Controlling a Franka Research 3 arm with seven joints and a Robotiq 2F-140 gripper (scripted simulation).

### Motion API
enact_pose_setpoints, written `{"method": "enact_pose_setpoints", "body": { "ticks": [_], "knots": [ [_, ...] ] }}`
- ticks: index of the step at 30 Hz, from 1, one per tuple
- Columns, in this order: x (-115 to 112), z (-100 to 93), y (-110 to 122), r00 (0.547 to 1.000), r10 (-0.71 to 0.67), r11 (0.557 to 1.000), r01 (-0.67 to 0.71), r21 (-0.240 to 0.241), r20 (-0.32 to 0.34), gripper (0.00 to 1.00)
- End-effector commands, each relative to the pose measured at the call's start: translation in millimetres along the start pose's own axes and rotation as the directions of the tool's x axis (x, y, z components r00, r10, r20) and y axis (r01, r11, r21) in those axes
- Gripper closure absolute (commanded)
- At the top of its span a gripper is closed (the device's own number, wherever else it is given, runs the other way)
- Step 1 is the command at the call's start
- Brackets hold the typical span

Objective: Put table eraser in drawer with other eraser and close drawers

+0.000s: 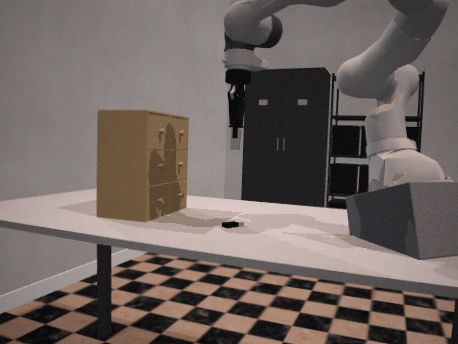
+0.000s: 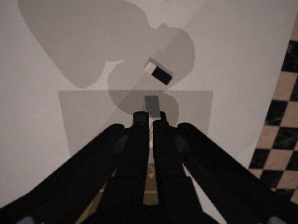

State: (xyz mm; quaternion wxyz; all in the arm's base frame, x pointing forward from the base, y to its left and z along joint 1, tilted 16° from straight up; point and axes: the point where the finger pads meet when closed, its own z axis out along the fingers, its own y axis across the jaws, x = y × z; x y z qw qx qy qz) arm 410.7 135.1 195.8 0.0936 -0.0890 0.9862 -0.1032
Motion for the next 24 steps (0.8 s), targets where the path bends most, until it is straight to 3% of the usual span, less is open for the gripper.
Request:
{"method": "enact_pose_setpoints", "body": {
  "ticks": [1, 17, 24],
  "knots": [
    [0.7, -0.2, -0.8, 1.0, 0.016, 1.0, -0.016, 0.002, -0.004, 1.0],
    [0.4, -0.3, -1.0, 1.0, 0.006, 1.0, -0.006, -0.001, -0.002, 1.0],
    [-2.0, -8.6, -29.0, 1.0, 0.008, 1.0, -0.008, 0.0, -0.002, 1.0]
  ]
}}
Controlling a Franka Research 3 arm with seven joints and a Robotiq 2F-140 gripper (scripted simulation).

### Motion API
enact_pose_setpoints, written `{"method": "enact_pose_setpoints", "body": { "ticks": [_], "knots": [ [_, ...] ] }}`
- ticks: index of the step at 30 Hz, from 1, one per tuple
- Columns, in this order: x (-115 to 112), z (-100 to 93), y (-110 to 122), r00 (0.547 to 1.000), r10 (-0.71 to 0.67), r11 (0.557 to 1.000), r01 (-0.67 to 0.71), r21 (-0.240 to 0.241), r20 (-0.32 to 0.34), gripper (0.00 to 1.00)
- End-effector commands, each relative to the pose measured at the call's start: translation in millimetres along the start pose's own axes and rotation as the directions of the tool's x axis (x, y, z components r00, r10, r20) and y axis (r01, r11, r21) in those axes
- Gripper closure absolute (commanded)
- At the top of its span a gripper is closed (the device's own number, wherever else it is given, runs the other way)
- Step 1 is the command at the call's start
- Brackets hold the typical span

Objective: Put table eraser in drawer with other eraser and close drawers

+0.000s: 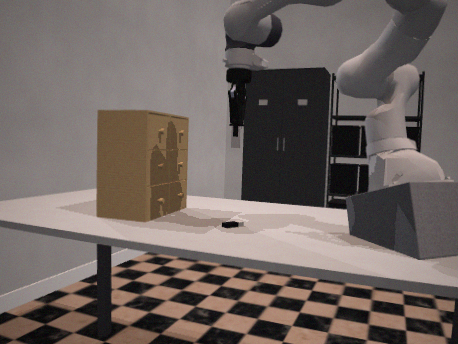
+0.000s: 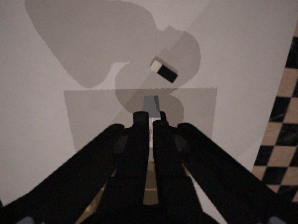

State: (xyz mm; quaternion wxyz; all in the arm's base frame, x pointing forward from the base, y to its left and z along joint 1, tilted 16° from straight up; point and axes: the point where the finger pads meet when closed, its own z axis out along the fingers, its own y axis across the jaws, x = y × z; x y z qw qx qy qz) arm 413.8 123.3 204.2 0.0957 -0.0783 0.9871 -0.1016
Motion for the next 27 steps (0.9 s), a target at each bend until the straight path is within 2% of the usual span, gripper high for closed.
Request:
{"method": "enact_pose_setpoints", "body": {
  "ticks": [1, 8, 10, 16, 20, 27],
  "knots": [
    [-1.1, -5.5, -22.6, 1.0, -0.013, 1.0, 0.013, 0.001, -0.004, 1.0],
    [-7.9, -23.9, -84.6, 1.0, -0.01, 1.0, 0.01, 0.002, -0.005, 1.0],
    [-7.9, -23.9, -84.6, 1.0, -0.01, 1.0, 0.01, 0.002, -0.005, 1.0],
    [-12.6, -36.6, -127.2, 1.0, -0.007, 1.0, 0.007, 0.003, -0.006, 1.0],
    [-13.6, -39.3, -136.3, 1.0, -0.006, 1.0, 0.006, 0.003, -0.006, 1.0],
    [-13.9, -39.1, -136.7, 1.0, -0.006, 1.0, 0.006, 0.003, -0.003, 1.0]
  ]
}}
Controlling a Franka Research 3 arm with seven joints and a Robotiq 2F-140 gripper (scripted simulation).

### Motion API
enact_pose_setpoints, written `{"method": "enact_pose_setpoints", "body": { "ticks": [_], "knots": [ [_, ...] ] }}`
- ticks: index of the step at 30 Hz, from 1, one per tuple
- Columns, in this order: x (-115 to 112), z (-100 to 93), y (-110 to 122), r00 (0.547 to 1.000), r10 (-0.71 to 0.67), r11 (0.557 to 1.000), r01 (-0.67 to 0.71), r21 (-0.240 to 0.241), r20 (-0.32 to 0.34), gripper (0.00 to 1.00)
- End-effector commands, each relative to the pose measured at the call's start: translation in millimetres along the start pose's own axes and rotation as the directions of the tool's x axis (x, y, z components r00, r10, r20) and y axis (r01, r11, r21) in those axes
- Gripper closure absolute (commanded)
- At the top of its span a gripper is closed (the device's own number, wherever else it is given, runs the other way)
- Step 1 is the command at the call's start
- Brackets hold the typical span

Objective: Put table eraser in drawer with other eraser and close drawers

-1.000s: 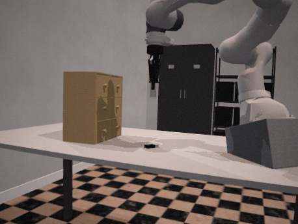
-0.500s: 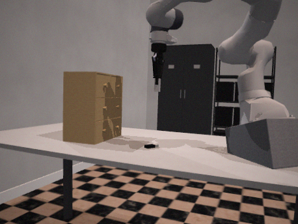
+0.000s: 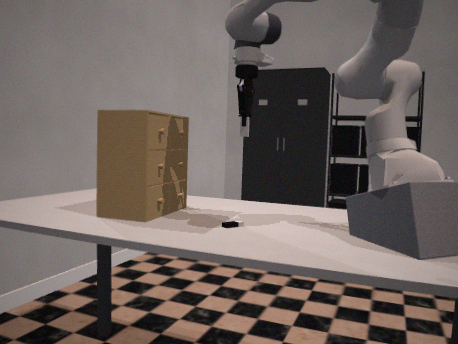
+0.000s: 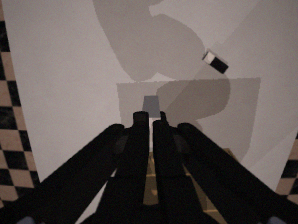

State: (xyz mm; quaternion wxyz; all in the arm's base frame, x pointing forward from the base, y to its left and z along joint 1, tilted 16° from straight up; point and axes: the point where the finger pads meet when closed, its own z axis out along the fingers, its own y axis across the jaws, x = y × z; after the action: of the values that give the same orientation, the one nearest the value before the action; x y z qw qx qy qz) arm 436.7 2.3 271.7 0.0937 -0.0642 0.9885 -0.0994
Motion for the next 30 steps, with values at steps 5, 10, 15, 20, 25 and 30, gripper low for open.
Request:
{"method": "enact_pose_setpoints", "body": {
  "ticks": [5, 10, 15, 20, 25, 30],
  "knots": [
    [-5.5, 2.9, -1.8, 0.999, -0.035, 0.999, 0.035, 0.005, 0.04, 1.0],
    [-17.0, 14.1, -1.5, 0.99, -0.035, 0.999, 0.035, 0.005, 0.139, 1.0],
    [-34.2, 30.9, -0.9, 0.959, -0.035, 0.999, 0.035, 0.005, 0.282, 1.0],
    [-45.4, 41.7, -0.6, 0.928, -0.034, 0.999, 0.035, 0.005, 0.372, 1.0],
    [-61.8, 56.4, 0.2, 0.869, -0.034, 0.999, 0.036, 0.004, 0.494, 1.0],
    [-71.0, 67.5, 0.0, 0.822, -0.03, 0.999, 0.034, 0.004, 0.568, 1.0]
  ]
}}
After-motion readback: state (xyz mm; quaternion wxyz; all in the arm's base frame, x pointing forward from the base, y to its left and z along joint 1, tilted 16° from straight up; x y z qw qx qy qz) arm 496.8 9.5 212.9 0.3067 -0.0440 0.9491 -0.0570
